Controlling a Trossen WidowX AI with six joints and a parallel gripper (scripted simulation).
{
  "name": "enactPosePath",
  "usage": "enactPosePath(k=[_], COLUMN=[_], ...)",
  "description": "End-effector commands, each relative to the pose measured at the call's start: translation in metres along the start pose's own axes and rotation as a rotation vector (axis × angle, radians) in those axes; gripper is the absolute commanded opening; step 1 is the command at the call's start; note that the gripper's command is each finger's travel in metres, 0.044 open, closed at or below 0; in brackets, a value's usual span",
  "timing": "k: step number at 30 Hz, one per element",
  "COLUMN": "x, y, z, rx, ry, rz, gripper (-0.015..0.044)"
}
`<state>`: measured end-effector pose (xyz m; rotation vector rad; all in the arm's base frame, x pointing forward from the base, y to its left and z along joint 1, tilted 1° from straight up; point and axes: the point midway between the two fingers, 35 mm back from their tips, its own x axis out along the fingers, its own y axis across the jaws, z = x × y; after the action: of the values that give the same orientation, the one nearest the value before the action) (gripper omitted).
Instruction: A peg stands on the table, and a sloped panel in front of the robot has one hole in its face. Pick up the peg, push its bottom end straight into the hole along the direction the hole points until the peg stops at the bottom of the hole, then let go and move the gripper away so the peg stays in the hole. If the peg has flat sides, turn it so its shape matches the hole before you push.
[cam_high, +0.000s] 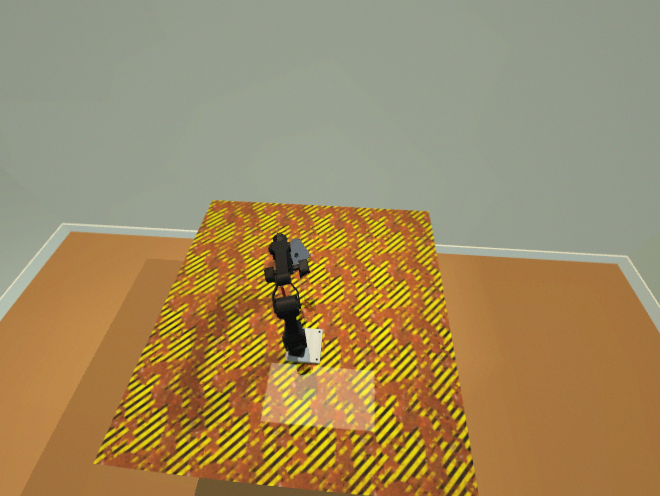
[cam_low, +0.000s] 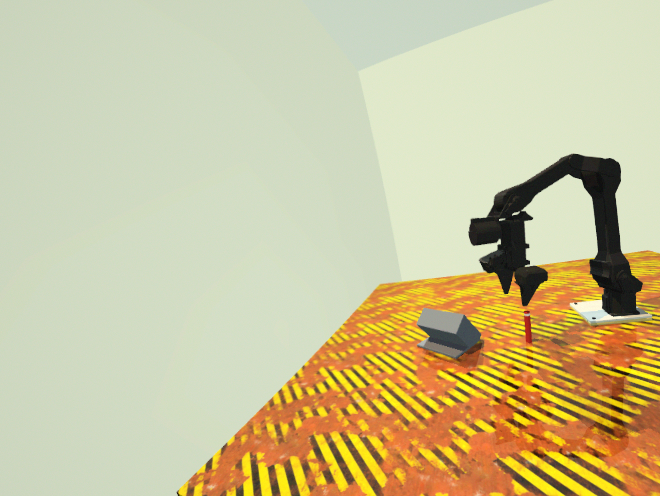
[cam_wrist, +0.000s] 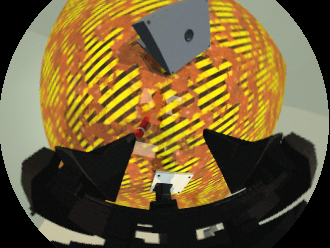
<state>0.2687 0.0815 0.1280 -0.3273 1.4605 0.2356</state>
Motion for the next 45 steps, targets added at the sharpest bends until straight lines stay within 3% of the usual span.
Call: enactPosePath(k=[1, 14, 45], x=[-0.002, -0.002, 0.048], y=[0.02, 0.042, 0.045], z=[0.0, -0.003, -0.005], rx=[0.006, 0.011, 0.011], ry=[0.022, 0.05, 0.05], rz=[0.033, 0.064, 0.064], gripper=[0.044, 0.044, 0.044])
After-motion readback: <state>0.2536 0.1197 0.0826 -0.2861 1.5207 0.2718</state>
